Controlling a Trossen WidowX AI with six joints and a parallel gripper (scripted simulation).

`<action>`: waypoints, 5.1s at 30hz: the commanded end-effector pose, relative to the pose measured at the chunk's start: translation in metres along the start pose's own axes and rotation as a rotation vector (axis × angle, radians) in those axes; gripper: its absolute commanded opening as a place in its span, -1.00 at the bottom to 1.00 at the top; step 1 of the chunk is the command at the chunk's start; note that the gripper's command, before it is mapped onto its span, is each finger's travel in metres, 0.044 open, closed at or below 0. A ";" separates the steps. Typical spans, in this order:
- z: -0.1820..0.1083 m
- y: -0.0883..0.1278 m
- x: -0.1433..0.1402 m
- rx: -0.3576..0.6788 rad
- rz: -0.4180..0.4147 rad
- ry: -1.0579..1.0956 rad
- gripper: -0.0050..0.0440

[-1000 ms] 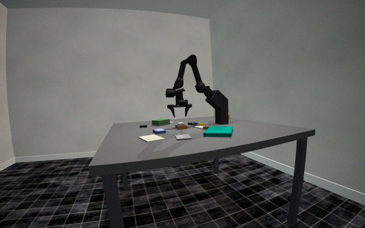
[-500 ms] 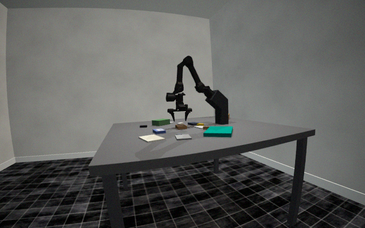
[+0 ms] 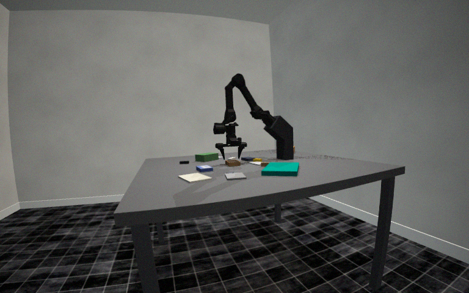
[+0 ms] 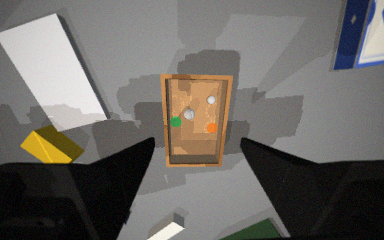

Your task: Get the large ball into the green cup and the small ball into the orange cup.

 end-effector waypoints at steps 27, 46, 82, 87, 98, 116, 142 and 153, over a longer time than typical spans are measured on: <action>0.000 -0.030 0.002 0.000 0.008 -0.001 0.77; 0.000 -0.006 -0.001 0.000 0.008 -0.001 -0.12; -0.004 0.021 -0.002 -0.029 0.002 0.001 -0.80; -0.005 0.021 -0.002 -0.044 -0.001 0.001 -0.80; 0.000 0.022 -0.003 -0.002 0.008 0.001 -0.80; 0.000 0.022 -0.003 0.001 0.011 0.001 -0.80; 0.002 0.022 -0.003 0.019 0.010 0.001 -0.80; 0.002 0.022 -0.003 0.019 0.010 0.001 -0.80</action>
Point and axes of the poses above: the point midway between the two fingers, 35 mm back from their tips, its own y axis back along the fingers, its own x axis across the jaws, z = x × y, the point moved 9 cm from there along y, back along the fingers, and after that the axes turned 12 degrees about y, right-handed, at the moved point
